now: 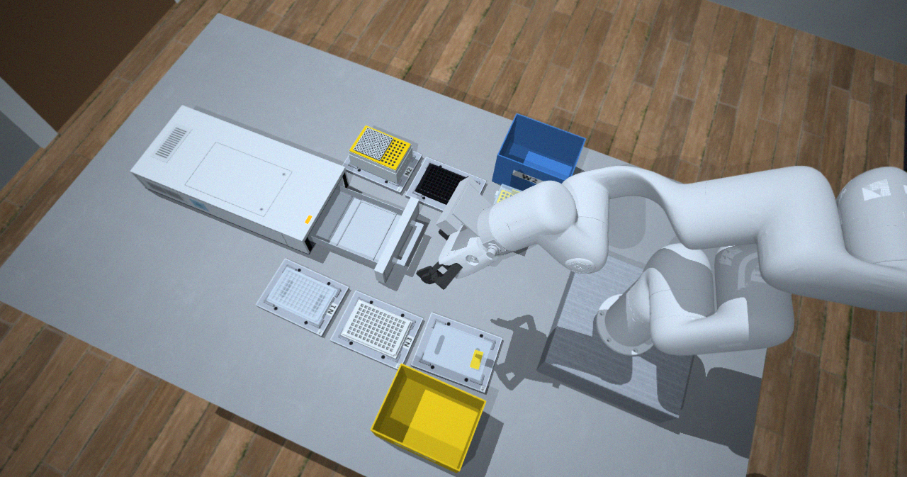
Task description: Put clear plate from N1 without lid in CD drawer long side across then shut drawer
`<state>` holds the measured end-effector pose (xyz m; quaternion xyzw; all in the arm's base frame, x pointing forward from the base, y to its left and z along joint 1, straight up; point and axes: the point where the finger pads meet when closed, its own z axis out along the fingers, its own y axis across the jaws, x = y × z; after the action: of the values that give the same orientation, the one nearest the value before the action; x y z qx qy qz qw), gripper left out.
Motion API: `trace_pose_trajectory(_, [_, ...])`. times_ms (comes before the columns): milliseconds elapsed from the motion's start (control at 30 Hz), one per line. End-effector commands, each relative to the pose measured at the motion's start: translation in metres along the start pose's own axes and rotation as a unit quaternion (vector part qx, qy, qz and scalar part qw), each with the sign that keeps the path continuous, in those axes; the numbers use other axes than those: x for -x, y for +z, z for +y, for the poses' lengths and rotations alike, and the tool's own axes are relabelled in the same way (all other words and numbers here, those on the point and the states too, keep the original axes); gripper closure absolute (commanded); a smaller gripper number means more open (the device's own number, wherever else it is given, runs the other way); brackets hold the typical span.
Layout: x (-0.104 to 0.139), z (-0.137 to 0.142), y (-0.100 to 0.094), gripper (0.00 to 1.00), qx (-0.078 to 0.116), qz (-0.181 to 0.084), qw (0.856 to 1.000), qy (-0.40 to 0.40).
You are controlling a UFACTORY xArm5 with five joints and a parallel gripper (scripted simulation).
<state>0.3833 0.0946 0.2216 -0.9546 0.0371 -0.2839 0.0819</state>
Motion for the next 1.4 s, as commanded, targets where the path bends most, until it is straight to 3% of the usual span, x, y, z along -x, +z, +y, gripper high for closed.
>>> trace_pose_trajectory(0, [-0.015, 0.015, 0.002, 0.0, 0.03, -0.057, 0.998, -0.012])
trace_pose_trajectory(33, [-0.015, 0.016, 0.002, 0.0, 0.03, -0.057, 0.998, -0.012])
trace_pose_trajectory(167, [-0.024, 0.033, -0.001, 0.0, 0.052, -0.111, 0.992, -0.021])
trace_pose_trajectory(267, [-0.024, 0.033, -0.001, 0.0, 0.052, -0.111, 0.992, -0.021])
trace_pose_trajectory(367, [-0.03, 0.047, -0.005, 0.0, 0.066, -0.158, 0.985, -0.027])
trace_pose_trajectory(433, [-0.032, 0.051, -0.007, 0.0, 0.068, -0.168, 0.983, -0.029])
trace_pose_trajectory(567, [-0.038, 0.069, -0.015, 0.0, 0.078, -0.225, 0.971, -0.034])
trace_pose_trajectory(600, [-0.038, 0.07, -0.016, 0.0, 0.078, -0.225, 0.971, -0.034])
trace_pose_trajectory(667, [-0.04, 0.078, -0.021, 0.0, 0.081, -0.253, 0.963, -0.036])
trace_pose_trajectory(700, [-0.04, 0.079, -0.022, 0.0, 0.081, -0.253, 0.963, -0.036])
trace_pose_trajectory(767, [-0.038, 0.082, -0.012, 0.0, 0.083, -0.279, 0.956, -0.03])
trace_pose_trajectory(833, [-0.038, 0.082, -0.012, 0.0, 0.083, -0.279, 0.956, -0.03])
trace_pose_trajectory(1367, [-0.021, 0.109, 0.056, 0.0, 0.083, -0.279, 0.956, -0.03])
